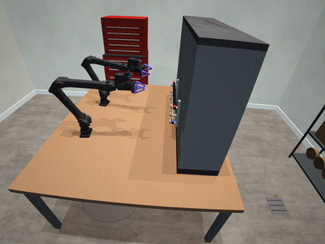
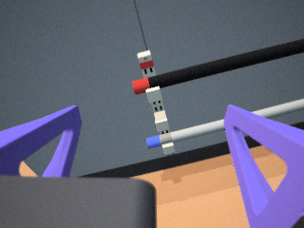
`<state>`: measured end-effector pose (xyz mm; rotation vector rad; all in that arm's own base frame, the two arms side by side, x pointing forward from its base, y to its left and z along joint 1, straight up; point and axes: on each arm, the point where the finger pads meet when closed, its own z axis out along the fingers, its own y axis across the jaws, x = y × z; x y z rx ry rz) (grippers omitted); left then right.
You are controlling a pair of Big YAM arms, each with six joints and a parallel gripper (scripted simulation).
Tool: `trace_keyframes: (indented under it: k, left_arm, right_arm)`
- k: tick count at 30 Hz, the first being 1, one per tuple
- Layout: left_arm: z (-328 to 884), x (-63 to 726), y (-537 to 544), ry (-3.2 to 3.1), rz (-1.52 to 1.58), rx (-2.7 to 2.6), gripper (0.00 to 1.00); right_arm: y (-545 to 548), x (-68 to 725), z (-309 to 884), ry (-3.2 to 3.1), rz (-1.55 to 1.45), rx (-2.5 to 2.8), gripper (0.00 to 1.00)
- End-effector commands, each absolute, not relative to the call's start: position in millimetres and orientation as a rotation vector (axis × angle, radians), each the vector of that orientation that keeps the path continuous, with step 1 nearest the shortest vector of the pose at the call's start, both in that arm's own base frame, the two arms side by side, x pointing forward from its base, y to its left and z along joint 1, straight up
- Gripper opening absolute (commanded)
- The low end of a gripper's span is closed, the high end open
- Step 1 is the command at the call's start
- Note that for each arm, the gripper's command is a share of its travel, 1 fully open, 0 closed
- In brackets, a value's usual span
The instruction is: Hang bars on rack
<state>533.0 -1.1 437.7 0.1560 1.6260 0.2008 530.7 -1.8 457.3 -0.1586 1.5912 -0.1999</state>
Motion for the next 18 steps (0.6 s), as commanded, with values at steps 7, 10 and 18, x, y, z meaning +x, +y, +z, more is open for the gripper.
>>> trace_keyframes:
  k: [7,10,18]
  left_arm:
    - [434,542,-12,1.584,0.316,0.277,1.00]
    - [433,542,-12,1.584,0.328,0.287,1.00]
    - [419,548,-15,1.576,0.418,0.366,1.00]
  right_arm:
    - [8,541,434,1.579,-0.312,-0.281,1.00]
    - [8,541,433,1.579,-0.324,-0.291,1.00]
    - [10,547,419,1.570,-0.413,-0.371,1.00]
